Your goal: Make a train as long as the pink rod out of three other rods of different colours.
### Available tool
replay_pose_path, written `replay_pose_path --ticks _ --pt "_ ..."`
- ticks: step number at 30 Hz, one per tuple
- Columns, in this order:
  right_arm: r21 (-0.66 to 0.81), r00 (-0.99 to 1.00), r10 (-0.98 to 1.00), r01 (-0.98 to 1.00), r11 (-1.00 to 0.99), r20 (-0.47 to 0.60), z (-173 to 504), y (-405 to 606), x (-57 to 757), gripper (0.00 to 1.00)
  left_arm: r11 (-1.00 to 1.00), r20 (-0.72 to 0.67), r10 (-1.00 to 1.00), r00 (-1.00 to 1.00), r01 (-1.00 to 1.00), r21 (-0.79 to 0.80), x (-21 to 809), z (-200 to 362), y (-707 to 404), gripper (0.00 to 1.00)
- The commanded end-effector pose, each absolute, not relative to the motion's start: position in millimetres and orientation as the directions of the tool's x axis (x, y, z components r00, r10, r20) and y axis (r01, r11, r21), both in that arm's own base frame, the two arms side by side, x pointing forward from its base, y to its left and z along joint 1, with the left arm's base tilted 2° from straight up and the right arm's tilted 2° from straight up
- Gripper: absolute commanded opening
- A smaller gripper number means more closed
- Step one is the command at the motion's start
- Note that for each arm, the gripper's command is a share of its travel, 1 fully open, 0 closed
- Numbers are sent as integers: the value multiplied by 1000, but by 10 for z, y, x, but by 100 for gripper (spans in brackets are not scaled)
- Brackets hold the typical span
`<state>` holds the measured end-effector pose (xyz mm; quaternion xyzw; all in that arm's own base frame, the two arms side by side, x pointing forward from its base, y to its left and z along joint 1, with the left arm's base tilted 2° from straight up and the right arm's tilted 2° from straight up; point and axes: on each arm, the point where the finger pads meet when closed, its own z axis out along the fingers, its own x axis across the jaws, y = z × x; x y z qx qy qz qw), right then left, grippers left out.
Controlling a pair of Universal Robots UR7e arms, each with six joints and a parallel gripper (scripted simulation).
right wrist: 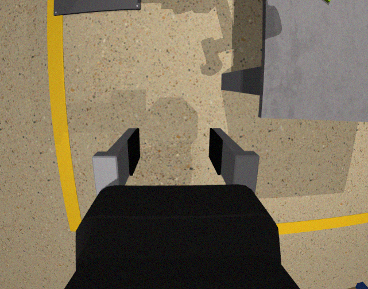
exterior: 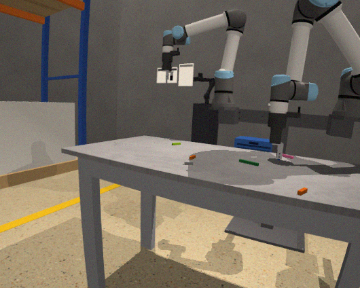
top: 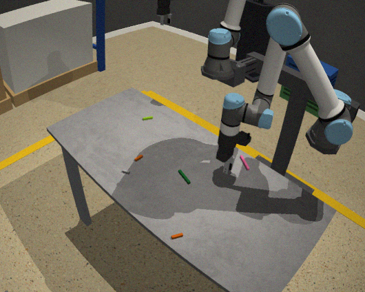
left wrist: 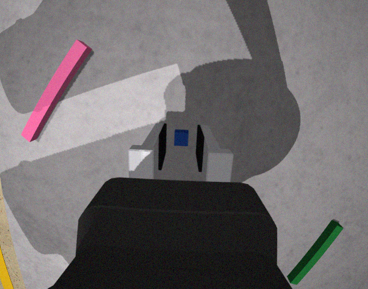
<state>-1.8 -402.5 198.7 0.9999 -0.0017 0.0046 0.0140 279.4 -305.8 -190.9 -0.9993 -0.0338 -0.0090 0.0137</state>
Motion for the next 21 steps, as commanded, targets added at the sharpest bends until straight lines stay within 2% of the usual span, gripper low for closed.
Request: replay_pose_path --ticks 1,21 --pt "30 1000 -3 -4 -1000 10 1992 -4031 -17 100 -997 20 67 998 68 -24 2796 -1873 -3067 54" --pt "30 1000 -3 -4 -1000 10 1992 -4031 -17 100 -997 20 67 998 68 -24 2784 -1175 -3087 54"
